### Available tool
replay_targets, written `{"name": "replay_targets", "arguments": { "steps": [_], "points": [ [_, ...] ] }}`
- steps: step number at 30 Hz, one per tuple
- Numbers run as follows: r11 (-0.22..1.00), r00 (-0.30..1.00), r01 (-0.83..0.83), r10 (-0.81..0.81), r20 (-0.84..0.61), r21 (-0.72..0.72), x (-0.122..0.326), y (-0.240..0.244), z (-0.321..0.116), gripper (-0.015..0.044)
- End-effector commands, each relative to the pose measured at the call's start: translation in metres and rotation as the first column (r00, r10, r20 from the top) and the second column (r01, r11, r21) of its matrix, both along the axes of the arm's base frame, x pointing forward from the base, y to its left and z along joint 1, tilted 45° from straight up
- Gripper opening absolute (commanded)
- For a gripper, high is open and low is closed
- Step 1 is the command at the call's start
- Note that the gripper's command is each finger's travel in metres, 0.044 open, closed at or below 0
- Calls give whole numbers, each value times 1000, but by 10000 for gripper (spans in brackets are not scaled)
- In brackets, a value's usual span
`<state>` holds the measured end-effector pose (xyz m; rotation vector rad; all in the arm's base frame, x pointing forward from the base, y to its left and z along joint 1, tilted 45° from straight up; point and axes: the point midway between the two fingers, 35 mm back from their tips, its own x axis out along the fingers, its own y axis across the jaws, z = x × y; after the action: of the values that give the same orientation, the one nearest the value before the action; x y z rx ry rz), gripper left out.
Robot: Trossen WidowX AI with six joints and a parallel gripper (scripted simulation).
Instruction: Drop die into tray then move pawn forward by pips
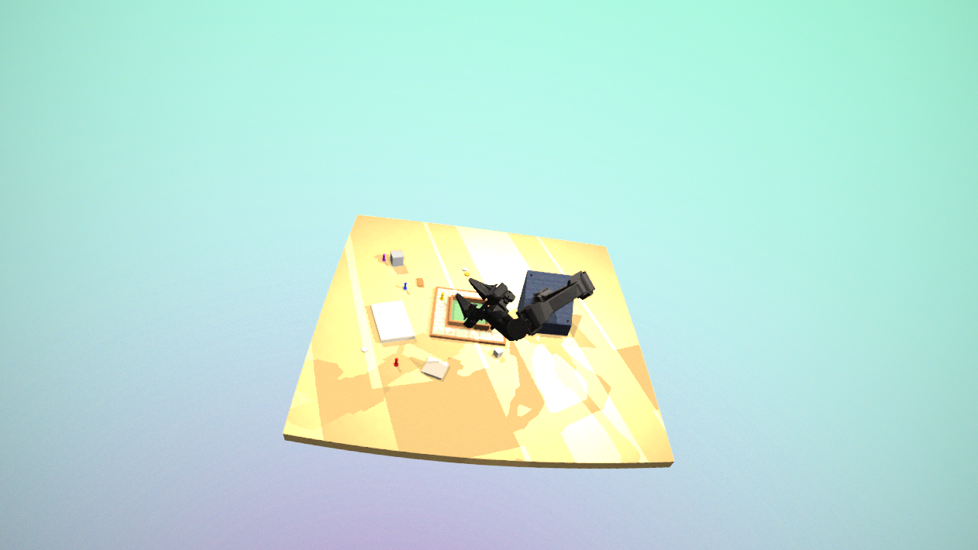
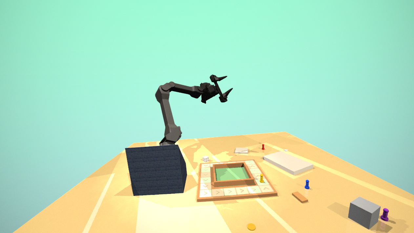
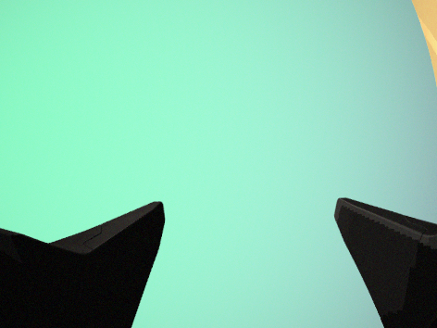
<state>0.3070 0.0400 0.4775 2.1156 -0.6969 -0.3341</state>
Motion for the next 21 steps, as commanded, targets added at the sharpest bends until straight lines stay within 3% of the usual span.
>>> {"name": "replay_targets", "arguments": {
  "steps": [1, 5, 10, 15, 21],
  "points": [
    [1000, 1000, -9, 9, -14, -15, 1, 1, -2, 374],
    [927, 942, -241, 151, -301, -288, 24, 21, -41, 275],
    [591, 699, -649, 214, -683, -479, 38, 50, -116, 275],
    [234, 472, -872, 174, -864, -429, 32, 68, -176, 275],
    [-165, 253, -949, 102, -962, -267, 10, 84, -237, 275]
  ]
}}
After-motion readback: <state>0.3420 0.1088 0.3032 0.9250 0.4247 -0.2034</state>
